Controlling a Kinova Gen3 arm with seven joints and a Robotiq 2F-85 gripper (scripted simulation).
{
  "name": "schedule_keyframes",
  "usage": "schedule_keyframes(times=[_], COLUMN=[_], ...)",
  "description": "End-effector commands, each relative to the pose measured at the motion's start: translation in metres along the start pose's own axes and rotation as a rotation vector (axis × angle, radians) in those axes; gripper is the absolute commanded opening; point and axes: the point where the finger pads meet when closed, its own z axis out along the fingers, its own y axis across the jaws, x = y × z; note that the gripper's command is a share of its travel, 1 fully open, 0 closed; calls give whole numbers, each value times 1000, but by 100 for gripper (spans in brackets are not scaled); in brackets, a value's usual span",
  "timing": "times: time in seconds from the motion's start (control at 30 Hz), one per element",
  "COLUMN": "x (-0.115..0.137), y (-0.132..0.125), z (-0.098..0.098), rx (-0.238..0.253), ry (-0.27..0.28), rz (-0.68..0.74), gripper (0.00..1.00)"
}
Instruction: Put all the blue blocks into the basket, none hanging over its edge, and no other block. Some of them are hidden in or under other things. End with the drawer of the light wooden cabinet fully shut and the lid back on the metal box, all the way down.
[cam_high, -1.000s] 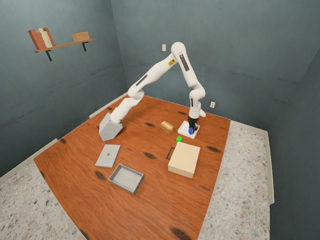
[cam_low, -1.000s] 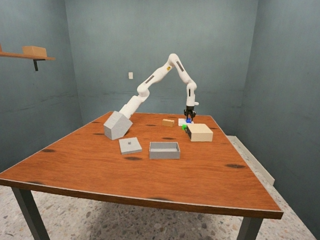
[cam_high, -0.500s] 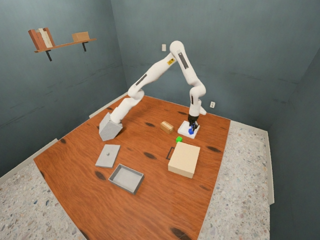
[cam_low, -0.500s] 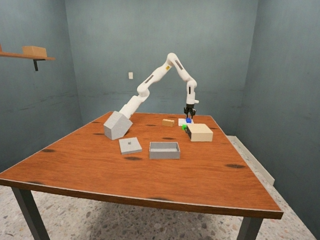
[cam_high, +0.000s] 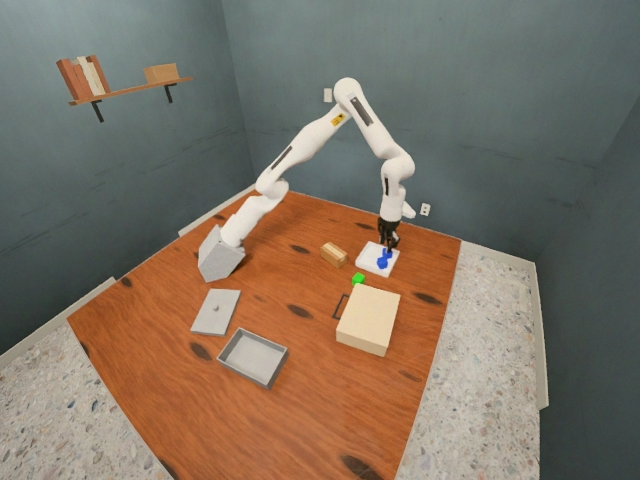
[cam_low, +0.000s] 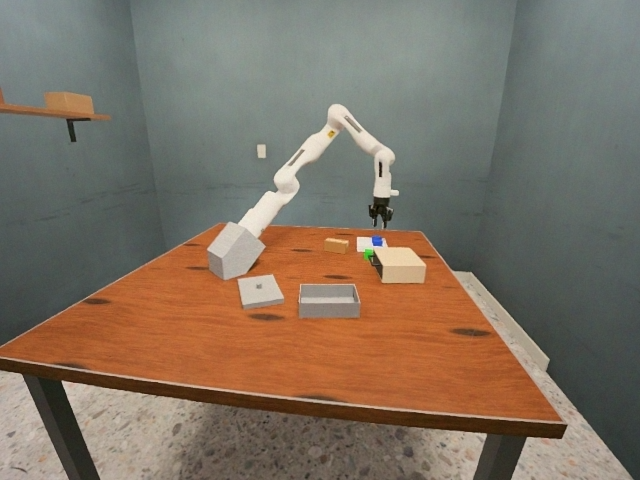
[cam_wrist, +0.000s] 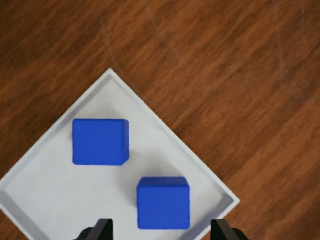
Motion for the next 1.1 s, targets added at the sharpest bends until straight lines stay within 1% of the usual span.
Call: schedule_keyframes(times=[0.0,0.3,0.37,0.5,0.67,1.07], x=[1,0,0,0,-1,-1], y=[3,3,3,2,4,5], z=[-18,-47,-47,-55,-61,-62], rx=[-15,-15,-15,-15,-20,-24], ry=[-1,-1,-1,-2,-1,0], rz=[2,3,3,4,6,7], gripper=[60,60,60,60,60,60])
